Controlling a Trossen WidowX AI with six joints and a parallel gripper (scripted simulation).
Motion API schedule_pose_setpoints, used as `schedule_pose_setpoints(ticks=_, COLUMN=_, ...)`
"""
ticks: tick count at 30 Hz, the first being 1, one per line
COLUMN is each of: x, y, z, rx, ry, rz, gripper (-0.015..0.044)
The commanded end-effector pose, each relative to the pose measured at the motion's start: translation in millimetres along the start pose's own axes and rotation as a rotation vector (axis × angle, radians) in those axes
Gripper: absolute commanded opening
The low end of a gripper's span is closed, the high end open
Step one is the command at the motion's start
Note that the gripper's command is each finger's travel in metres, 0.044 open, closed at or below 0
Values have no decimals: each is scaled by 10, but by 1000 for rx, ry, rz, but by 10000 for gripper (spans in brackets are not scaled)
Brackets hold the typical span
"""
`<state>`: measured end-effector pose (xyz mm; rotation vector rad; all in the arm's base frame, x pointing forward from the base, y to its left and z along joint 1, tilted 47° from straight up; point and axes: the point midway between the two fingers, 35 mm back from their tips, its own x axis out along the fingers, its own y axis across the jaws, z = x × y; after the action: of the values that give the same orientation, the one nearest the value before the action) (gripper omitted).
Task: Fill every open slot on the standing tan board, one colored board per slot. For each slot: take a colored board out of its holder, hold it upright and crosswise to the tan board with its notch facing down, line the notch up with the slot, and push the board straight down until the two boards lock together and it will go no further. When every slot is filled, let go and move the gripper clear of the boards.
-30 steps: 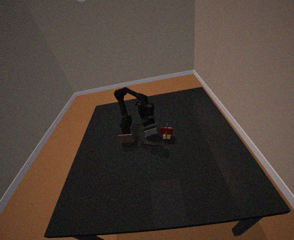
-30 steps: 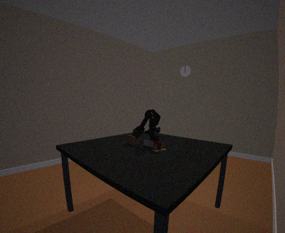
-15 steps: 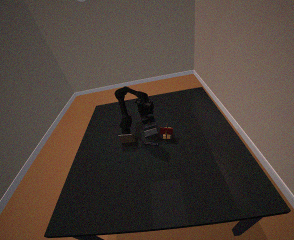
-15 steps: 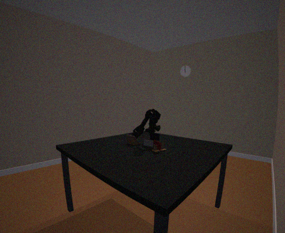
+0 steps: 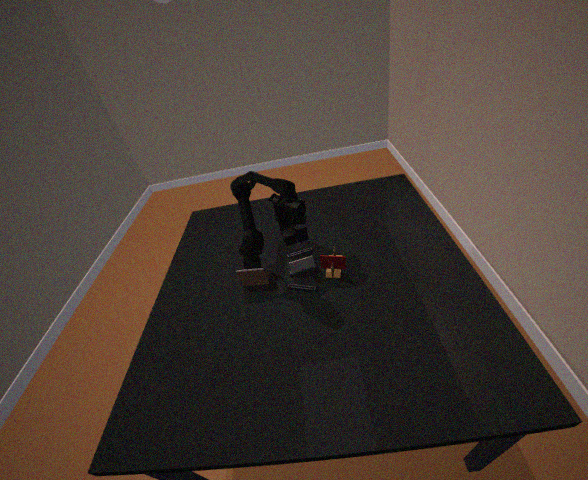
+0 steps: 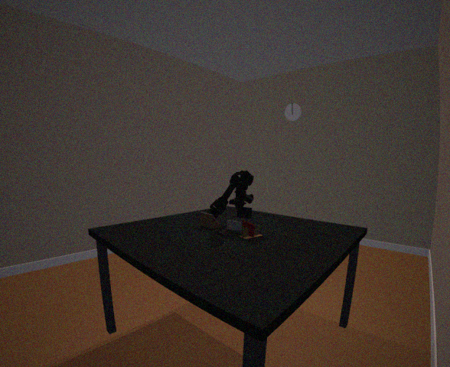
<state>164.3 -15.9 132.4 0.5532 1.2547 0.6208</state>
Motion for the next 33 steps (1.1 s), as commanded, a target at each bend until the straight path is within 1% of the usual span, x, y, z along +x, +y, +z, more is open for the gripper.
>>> schedule_pose_setpoints(ticks=1, x=-48, y=-8, z=-4, rx=-1, ry=5, rz=-1, gripper=0)
schedule_pose_setpoints(ticks=6, x=-124, y=-7, z=-4, rx=0, ry=3, rz=-5, gripper=0)
schedule_pose_setpoints(ticks=11, x=-211, y=11, z=-13, rx=8, ry=-25, rz=-60, gripper=0)
schedule_pose_setpoints(ticks=17, x=-243, y=16, z=-16, rx=45, ry=-44, rz=-79, gripper=0)
schedule_pose_setpoints(ticks=33, x=-340, y=-167, z=290, rx=139, ry=-38, rz=-60, gripper=0)
